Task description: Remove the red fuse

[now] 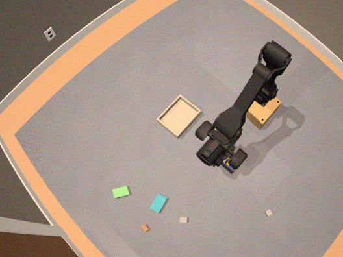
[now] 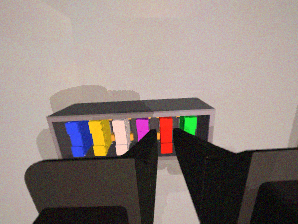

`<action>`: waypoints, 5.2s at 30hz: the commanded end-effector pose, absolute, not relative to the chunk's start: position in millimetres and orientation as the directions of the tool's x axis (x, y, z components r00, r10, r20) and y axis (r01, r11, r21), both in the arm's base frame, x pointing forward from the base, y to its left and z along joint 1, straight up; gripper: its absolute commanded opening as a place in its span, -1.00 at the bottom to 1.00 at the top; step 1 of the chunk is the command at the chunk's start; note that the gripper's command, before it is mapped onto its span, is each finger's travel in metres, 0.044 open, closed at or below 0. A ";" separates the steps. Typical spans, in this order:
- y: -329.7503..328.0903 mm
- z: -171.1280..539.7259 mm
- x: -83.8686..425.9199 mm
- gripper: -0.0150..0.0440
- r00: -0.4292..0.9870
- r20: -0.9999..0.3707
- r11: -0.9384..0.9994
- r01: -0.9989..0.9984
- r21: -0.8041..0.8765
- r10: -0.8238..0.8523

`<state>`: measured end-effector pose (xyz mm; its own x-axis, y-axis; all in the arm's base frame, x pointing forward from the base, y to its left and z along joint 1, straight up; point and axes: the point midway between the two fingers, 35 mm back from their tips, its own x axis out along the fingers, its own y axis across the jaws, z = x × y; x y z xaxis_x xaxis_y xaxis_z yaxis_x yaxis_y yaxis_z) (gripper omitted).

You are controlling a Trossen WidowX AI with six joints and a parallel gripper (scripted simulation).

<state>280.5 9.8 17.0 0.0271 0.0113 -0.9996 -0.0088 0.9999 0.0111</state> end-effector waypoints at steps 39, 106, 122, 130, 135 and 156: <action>9.7 23.3 280.4 -0.49 0.024 -1.000 1.000 -0.008 0.010 0.010; 9.3 55.1 279.4 -0.49 0.023 -1.000 1.000 -0.005 0.005 0.005; 9.2 76.1 279.0 -0.49 0.023 -1.000 1.000 -0.005 0.005 0.005; 2.0 76.3 281.2 -0.49 0.023 -1.000 1.000 -0.005 0.005 0.005; -22.9 77.0 287.1 -0.49 0.024 -1.000 1.000 -0.005 0.002 0.002; -135.8 77.9 286.0 -0.49 0.023 -1.000 1.000 -0.005 -0.008 -0.007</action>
<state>289.6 -113.8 79.6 0.0333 -0.0030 -0.9994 -0.0028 1.0000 -0.0031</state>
